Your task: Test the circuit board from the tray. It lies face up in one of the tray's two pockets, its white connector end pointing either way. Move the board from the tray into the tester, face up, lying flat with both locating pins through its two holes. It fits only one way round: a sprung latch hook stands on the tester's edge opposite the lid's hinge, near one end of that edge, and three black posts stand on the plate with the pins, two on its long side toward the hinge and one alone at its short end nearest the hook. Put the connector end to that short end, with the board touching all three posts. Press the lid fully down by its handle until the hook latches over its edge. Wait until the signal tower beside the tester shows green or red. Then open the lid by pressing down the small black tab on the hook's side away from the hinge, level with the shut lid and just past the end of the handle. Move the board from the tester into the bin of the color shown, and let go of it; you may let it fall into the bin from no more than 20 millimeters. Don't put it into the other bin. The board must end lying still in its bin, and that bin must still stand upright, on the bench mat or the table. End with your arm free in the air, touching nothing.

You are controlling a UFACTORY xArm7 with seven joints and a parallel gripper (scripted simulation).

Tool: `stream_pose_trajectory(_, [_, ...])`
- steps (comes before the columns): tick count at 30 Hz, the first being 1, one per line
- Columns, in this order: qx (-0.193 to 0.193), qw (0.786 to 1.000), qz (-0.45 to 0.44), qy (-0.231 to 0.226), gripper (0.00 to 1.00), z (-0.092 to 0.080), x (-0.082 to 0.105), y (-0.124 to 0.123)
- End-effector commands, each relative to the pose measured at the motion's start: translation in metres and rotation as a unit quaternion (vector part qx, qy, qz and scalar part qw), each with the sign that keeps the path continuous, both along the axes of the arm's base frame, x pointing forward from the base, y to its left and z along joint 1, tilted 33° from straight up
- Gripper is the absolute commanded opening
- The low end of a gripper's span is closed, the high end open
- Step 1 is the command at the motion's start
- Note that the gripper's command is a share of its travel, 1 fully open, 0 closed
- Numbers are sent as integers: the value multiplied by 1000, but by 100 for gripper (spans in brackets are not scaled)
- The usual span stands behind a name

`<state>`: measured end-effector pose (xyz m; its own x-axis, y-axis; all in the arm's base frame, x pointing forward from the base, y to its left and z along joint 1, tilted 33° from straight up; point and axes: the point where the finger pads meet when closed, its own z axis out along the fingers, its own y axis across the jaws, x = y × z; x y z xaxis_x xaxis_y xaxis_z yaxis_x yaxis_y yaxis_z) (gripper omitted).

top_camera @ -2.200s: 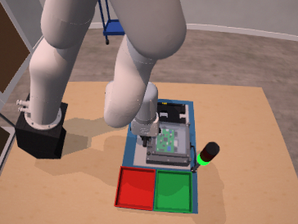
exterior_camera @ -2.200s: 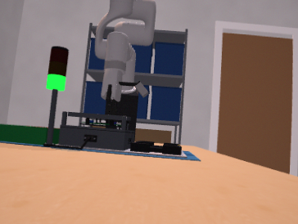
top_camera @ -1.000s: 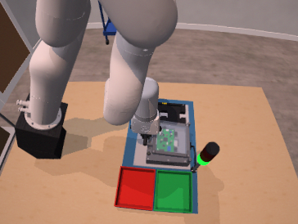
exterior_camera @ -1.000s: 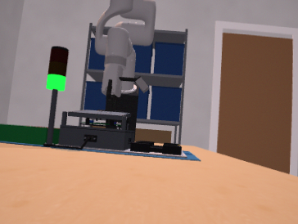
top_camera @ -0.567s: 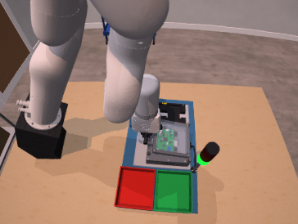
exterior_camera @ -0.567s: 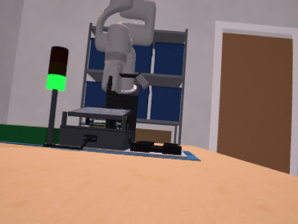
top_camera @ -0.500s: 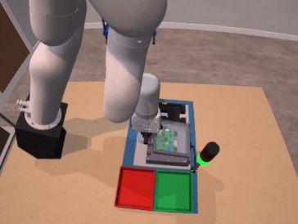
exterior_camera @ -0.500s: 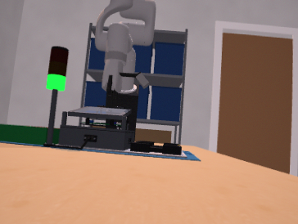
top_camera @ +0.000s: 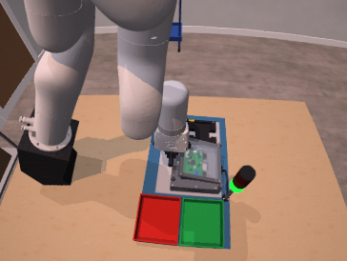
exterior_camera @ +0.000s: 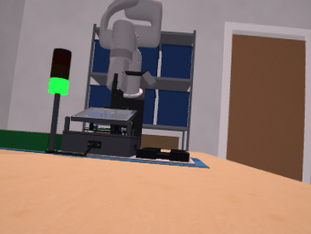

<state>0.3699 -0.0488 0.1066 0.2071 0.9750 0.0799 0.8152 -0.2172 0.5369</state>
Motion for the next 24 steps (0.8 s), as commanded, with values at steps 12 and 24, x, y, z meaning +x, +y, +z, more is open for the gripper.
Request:
stream_pose_trajectory(12, [1,1000,3,-3,0,15,-1,2])
stream_pose_trajectory(24, [-2,1000,2,-3,0,41,-6,-3])
